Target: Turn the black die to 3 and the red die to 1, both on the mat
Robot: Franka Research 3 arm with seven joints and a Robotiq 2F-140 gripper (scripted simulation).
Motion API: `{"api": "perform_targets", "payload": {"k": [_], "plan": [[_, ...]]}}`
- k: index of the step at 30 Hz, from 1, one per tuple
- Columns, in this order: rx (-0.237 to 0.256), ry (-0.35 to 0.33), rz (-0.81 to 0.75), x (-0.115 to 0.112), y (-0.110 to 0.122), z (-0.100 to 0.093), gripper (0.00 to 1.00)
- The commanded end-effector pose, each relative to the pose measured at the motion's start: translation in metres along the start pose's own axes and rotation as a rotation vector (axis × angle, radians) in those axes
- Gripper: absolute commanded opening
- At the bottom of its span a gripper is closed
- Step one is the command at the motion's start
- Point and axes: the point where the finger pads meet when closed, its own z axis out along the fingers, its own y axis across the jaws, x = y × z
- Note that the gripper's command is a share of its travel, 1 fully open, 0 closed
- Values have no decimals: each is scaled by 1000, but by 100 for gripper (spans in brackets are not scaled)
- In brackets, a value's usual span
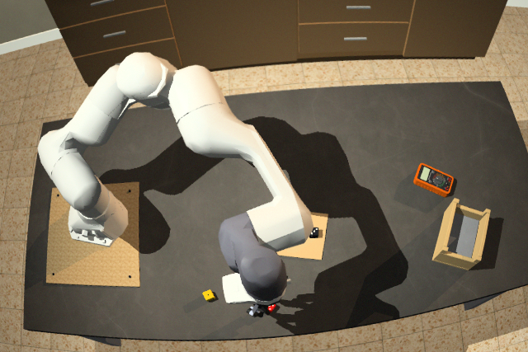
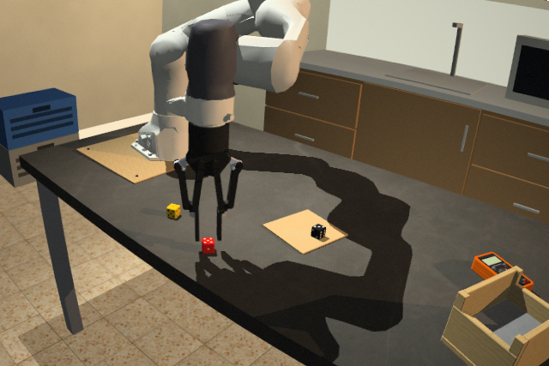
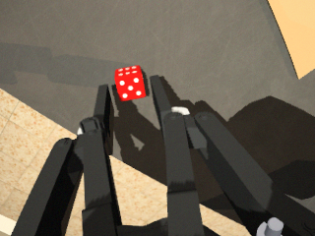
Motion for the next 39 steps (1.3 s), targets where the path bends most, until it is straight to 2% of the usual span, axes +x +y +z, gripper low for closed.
{"api": "perform_targets", "payload": {"k": [1, 29, 39], "plan": [[0, -3, -4, -1, 0, 0, 32], [0, -3, -4, -1, 0, 1, 32], [0, -3, -4, -1, 0, 13, 32]]}}
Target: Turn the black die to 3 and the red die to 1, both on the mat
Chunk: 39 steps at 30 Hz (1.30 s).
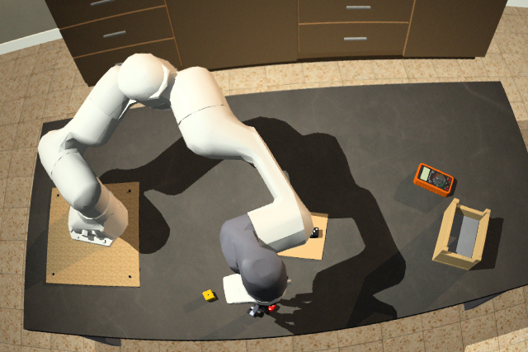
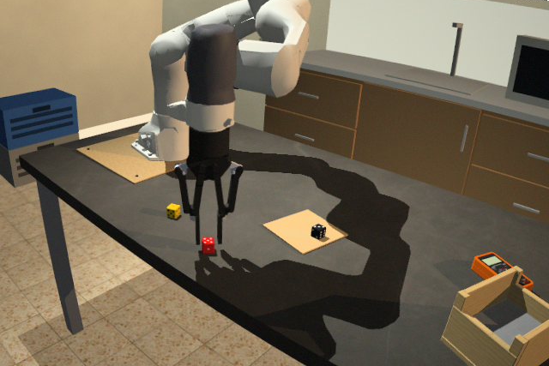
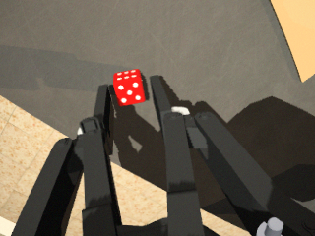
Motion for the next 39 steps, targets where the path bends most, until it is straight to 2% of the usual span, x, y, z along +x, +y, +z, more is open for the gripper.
{"api": "perform_targets", "payload": {"k": [1, 14, 39], "plan": [[1, -6, -5, -2, -1, 6, 32], [1, -6, -5, -2, -1, 20, 32], [1, -6, -5, -2, -1, 20, 32]]}}
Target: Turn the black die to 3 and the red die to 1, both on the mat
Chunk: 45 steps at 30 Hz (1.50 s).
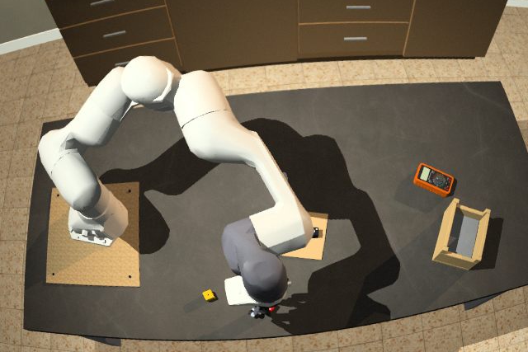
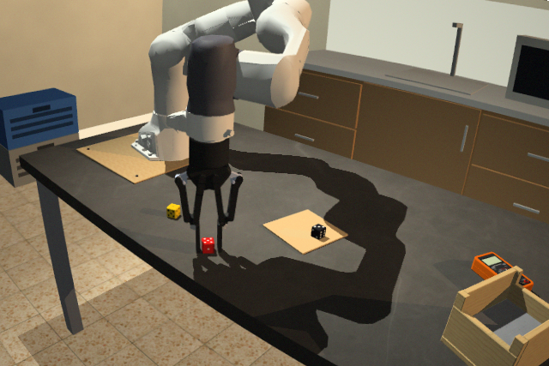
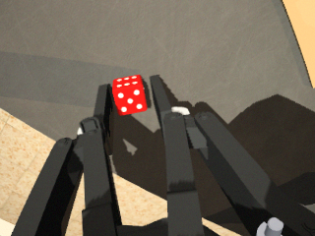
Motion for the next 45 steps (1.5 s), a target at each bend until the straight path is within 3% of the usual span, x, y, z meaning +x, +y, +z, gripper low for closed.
{"api": "perform_targets", "payload": {"k": [1, 13, 14, 45], "plan": [[0, -2, -4, -1, -1, 0, 32], [0, -2, -4, -1, -1, 0, 32], [0, -2, -4, -1, -1, 0, 21], [0, -2, -4, -1, -1, 0, 21]]}}
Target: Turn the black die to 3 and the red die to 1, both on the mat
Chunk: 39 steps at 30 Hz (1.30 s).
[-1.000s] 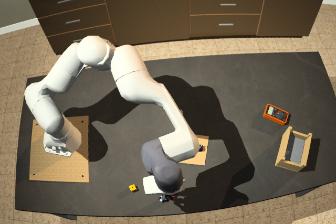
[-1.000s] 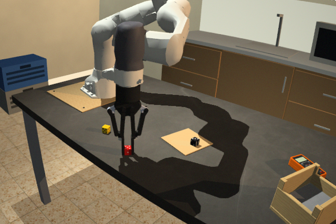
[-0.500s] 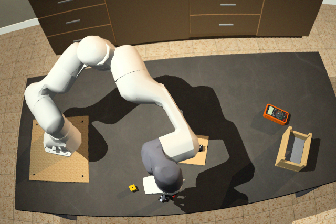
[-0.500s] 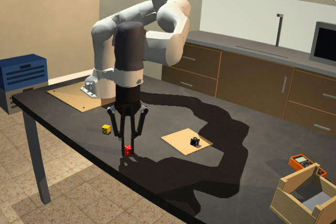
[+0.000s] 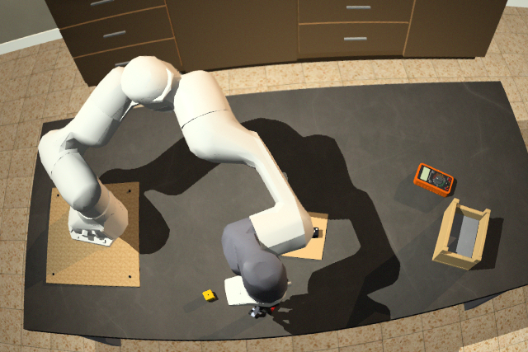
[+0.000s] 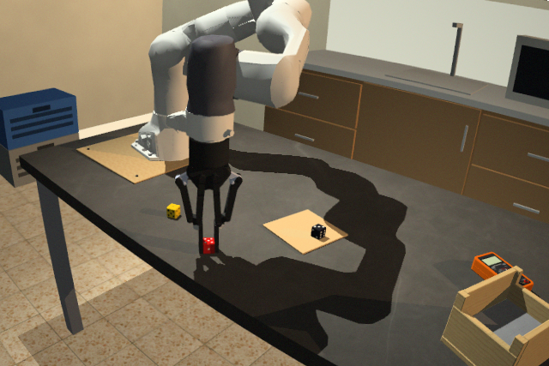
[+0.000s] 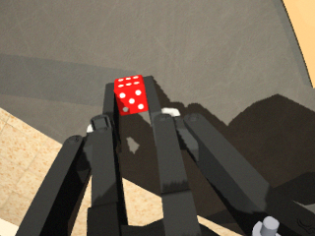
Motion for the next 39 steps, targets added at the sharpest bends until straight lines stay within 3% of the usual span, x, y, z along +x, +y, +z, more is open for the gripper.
{"api": "perform_targets", "payload": {"k": [1, 10, 23, 37, 39], "plan": [[0, -2, -5, 0, -1, 1, 21], [0, -2, -5, 0, -1, -9, 21], [0, -2, -5, 0, -1, -93, 21], [0, -2, -12, 0, -1, -99, 21], [0, -1, -146, -1, 0, -97, 21]]}}
